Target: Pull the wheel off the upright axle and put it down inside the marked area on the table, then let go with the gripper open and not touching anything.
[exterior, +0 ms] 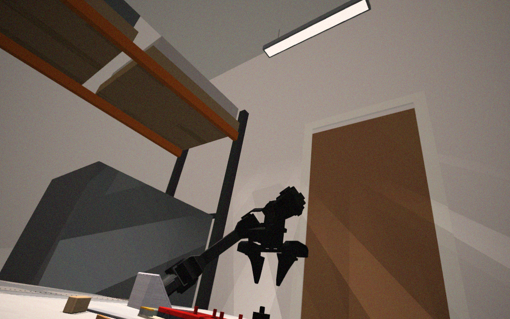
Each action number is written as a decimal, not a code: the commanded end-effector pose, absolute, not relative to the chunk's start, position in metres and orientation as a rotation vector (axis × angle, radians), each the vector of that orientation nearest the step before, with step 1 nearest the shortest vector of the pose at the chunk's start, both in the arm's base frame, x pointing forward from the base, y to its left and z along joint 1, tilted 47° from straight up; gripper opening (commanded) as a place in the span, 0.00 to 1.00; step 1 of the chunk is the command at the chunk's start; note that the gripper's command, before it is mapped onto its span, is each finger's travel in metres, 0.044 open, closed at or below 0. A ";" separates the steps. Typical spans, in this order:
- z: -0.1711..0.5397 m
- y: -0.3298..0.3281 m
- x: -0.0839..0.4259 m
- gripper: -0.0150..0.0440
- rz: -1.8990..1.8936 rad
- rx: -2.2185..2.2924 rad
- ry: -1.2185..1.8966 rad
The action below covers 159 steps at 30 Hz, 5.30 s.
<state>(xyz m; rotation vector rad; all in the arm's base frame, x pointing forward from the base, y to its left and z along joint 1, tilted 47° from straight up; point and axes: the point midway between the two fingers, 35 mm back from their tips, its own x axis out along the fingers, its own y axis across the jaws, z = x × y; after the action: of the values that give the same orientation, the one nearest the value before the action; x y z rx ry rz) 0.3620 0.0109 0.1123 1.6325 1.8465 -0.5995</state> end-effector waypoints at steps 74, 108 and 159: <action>0.069 0.049 0.357 0.25 -0.602 1.631 1.856; 0.077 0.041 0.358 0.25 -0.601 1.634 1.854; 0.111 0.010 0.361 0.25 -0.600 1.637 1.851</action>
<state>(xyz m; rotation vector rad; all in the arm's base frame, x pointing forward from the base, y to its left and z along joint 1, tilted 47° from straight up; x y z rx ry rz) 0.3608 0.0159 0.1059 1.6402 1.8551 -0.5972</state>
